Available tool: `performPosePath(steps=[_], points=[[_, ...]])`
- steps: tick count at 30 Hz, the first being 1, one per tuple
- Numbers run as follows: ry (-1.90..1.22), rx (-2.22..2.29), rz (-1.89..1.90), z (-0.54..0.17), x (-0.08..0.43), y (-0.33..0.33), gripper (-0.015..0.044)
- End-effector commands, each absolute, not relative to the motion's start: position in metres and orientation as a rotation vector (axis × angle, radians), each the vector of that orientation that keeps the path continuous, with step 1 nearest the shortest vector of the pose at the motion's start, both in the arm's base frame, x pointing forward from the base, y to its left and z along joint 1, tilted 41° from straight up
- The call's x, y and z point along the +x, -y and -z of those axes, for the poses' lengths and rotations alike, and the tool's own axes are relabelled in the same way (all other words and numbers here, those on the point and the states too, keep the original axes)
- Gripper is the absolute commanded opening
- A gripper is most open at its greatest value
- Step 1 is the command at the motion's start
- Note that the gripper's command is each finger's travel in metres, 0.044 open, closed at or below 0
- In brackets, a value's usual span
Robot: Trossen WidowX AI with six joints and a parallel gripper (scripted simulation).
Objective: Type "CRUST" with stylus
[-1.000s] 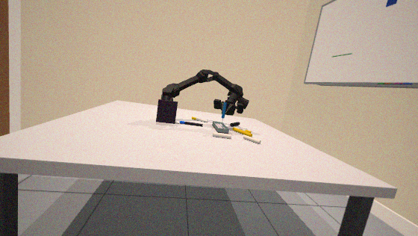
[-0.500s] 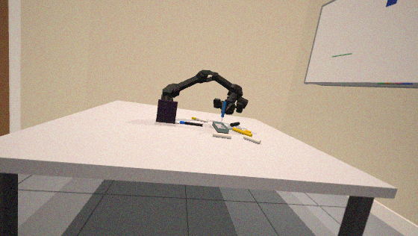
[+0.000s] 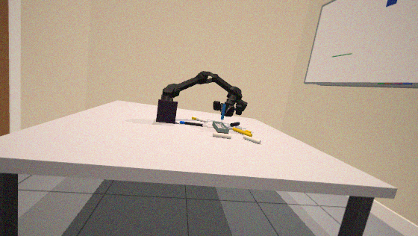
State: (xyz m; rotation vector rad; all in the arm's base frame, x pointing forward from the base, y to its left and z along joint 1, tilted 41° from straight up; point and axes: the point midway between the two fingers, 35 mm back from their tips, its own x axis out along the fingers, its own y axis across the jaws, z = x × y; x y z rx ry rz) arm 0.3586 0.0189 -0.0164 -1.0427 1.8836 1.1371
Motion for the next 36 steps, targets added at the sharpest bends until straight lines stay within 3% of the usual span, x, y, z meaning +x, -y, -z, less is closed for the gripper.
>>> performPosePath(steps=[1, 2, 5, 36], points=[[-1.889, -1.035, -1.138, 0.0197, 0.3575, -0.0202, 0.0000], [-1.889, -1.035, -1.138, 0.0197, 0.3575, -0.0202, 0.0000], [-1.888, -1.035, -1.138, 0.0216, 0.3568, -0.0214, 0.0079], [-1.888, -1.035, -1.138, 0.0293, 0.3557, -0.0280, 0.0081]])
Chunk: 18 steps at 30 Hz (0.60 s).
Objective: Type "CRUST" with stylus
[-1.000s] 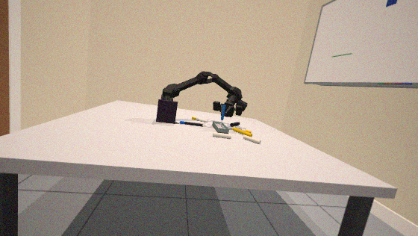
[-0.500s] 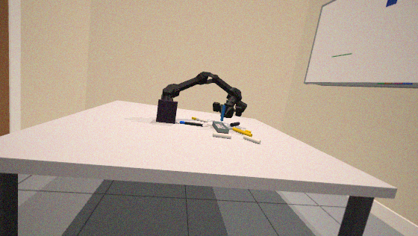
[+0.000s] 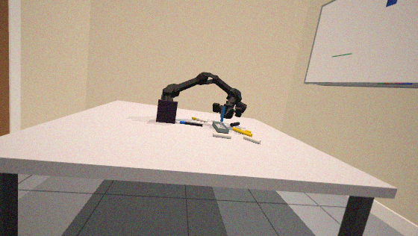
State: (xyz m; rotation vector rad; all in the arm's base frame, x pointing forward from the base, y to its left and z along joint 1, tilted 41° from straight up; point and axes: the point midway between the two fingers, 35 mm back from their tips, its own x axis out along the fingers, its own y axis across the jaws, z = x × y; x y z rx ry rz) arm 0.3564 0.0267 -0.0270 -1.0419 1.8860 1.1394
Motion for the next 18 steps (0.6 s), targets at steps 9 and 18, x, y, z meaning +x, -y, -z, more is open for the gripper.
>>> performPosePath(steps=[9, 18], points=[[-1.888, -1.035, -1.138, 0.0302, 0.3556, -0.0289, 0.0081], [-1.888, -1.035, -1.139, 0.0329, 0.3553, -0.0312, 0.0081]])
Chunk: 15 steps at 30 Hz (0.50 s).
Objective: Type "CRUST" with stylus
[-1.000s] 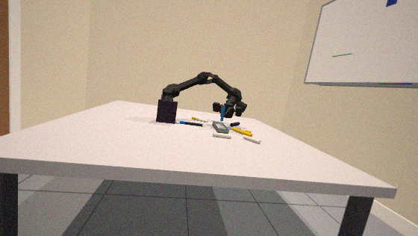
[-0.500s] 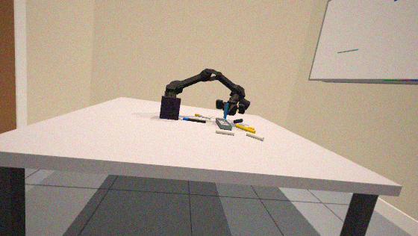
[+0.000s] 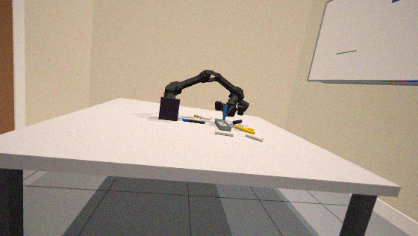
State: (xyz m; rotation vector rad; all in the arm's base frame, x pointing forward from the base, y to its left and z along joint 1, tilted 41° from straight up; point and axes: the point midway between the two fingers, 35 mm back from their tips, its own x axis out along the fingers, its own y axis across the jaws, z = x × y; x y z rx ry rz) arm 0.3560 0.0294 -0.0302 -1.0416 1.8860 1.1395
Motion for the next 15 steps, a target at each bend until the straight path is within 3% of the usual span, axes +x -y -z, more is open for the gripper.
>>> performPosePath(steps=[1, 15], points=[[-1.888, -1.035, -1.139, 0.0330, 0.3553, -0.0313, 0.0081], [-1.888, -1.035, -1.139, 0.0371, 0.3548, -0.0349, 0.0081]])
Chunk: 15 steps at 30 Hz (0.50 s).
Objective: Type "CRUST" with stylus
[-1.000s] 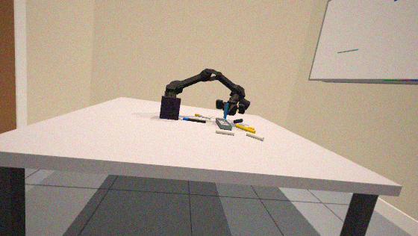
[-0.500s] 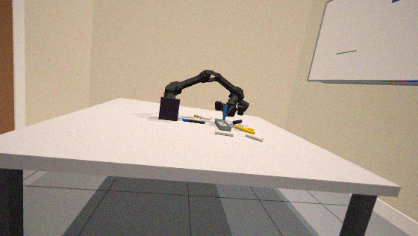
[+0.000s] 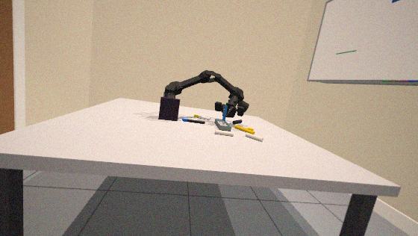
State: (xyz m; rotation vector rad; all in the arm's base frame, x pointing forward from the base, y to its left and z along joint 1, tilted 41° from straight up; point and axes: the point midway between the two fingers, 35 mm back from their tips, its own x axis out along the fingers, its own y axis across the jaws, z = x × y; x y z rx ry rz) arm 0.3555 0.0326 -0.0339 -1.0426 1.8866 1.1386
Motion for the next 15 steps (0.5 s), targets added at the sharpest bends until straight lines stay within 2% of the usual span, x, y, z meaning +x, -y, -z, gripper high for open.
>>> performPosePath(steps=[1, 15], points=[[-1.888, -1.035, -1.139, 0.037, 0.355, -0.035, 0.0081], [-1.889, -1.035, -1.138, 0.019, 0.356, -0.019, 0.0081]])
